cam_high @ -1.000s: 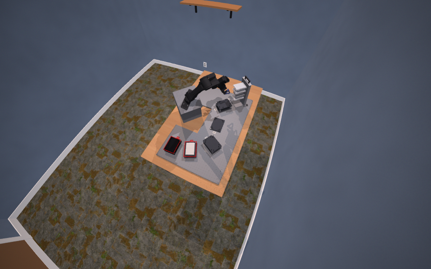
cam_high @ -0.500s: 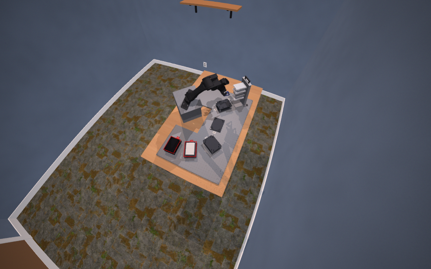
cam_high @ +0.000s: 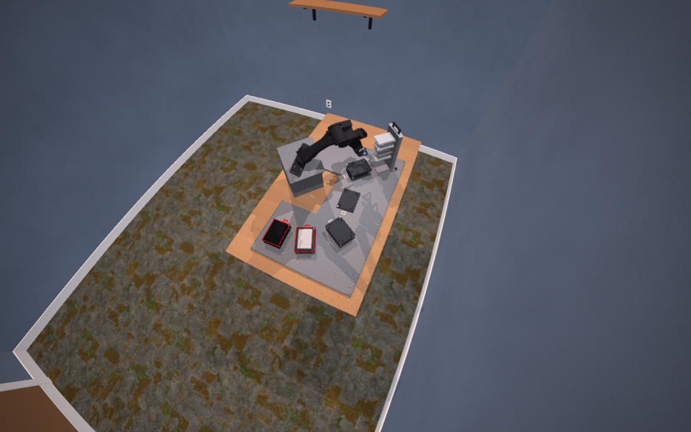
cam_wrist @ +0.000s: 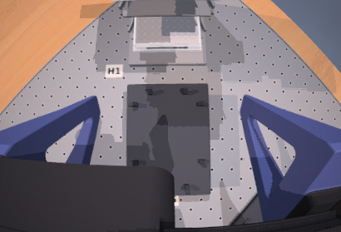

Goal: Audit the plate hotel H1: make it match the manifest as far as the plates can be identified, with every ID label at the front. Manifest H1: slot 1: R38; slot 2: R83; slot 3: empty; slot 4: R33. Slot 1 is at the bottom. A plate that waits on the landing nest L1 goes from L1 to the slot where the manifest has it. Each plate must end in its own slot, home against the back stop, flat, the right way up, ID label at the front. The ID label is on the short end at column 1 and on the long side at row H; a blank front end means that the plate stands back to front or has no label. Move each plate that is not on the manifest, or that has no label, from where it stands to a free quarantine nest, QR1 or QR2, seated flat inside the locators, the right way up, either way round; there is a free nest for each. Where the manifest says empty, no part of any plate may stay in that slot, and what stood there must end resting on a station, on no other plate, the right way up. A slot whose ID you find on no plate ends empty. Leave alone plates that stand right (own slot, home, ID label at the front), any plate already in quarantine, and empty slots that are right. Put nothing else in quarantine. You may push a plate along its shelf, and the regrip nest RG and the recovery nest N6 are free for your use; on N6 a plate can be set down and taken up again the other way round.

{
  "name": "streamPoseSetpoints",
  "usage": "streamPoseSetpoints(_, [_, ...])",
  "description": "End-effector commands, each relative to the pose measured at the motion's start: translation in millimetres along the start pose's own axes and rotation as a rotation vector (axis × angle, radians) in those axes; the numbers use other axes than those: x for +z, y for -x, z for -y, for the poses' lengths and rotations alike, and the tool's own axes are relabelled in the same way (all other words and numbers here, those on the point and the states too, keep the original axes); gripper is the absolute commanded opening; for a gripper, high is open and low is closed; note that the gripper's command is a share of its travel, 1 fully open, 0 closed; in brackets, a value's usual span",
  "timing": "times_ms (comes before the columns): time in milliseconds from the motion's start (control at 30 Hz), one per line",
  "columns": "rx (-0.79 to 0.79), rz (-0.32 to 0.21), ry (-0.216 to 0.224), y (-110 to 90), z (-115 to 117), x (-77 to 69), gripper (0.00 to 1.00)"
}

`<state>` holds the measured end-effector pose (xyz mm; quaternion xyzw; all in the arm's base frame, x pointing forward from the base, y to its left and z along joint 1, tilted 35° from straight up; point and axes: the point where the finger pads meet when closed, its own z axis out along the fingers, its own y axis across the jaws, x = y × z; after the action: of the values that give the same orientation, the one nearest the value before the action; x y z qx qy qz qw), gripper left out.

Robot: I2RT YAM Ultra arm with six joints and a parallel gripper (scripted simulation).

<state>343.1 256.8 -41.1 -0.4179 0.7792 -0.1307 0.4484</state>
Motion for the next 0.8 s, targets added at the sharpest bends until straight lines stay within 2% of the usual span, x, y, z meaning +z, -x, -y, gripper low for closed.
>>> streamPoseSetpoints(0, [-0.002, 0.035, 0.013, 15.2, -4.5, 6.3, 1.0])
streamPoseSetpoints(100, [-0.005, 0.016, 0.013, 13.2, -2.8, 11.6, 1.0])
streamPoseSetpoints(267, [-0.011, 0.025, 0.021, 19.3, -8.1, 13.1, 1.0])
streamPoseSetpoints(533, [-0.005, 0.018, 0.014, 25.2, -3.4, 25.4, 1.0])
streamPoseSetpoints(567, [0.002, 0.027, 0.009, 26.5, -2.3, 19.8, 1.0])
streamPoseSetpoints(767, [0.002, 0.027, 0.009, 26.5, -2.3, 19.8, 1.0])
